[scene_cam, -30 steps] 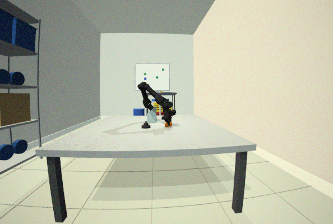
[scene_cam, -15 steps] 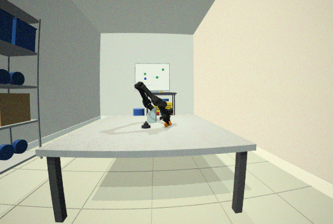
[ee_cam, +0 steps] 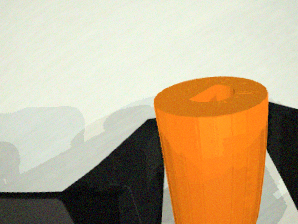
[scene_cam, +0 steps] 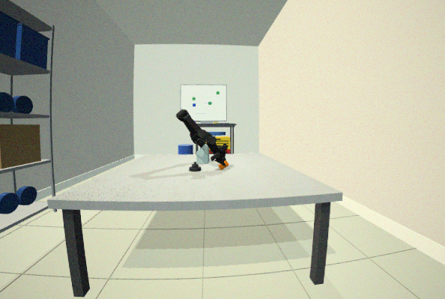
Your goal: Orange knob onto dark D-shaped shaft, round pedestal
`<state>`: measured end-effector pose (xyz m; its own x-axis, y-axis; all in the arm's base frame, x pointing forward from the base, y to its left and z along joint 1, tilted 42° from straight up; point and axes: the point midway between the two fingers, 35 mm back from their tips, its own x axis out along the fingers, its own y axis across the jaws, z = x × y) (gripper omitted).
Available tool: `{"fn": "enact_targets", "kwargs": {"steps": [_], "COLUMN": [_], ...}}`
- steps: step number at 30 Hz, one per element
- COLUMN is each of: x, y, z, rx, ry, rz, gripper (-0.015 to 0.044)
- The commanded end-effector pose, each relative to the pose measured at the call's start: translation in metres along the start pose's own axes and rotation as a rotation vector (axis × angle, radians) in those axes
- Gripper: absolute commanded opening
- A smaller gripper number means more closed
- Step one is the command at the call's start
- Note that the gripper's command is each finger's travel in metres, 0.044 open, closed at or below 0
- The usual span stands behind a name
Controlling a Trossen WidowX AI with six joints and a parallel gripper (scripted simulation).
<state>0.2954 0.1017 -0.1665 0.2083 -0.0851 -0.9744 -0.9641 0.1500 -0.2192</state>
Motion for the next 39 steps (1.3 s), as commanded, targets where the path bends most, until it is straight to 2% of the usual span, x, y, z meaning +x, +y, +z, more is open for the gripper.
{"fn": "enact_targets", "kwargs": {"steps": [1,26,39], "x": [-0.004,-0.014,-0.018], "y": [-0.001,0.000,0.001], "z": [-0.003,-0.021,-0.034], "rx": [-0.001,-0.003,-0.004], "ry": [-0.052,-0.341,-0.547], "rz": [-0.002,0.001,0.003], "gripper": [0.0179,0.0179,0.0179]}}
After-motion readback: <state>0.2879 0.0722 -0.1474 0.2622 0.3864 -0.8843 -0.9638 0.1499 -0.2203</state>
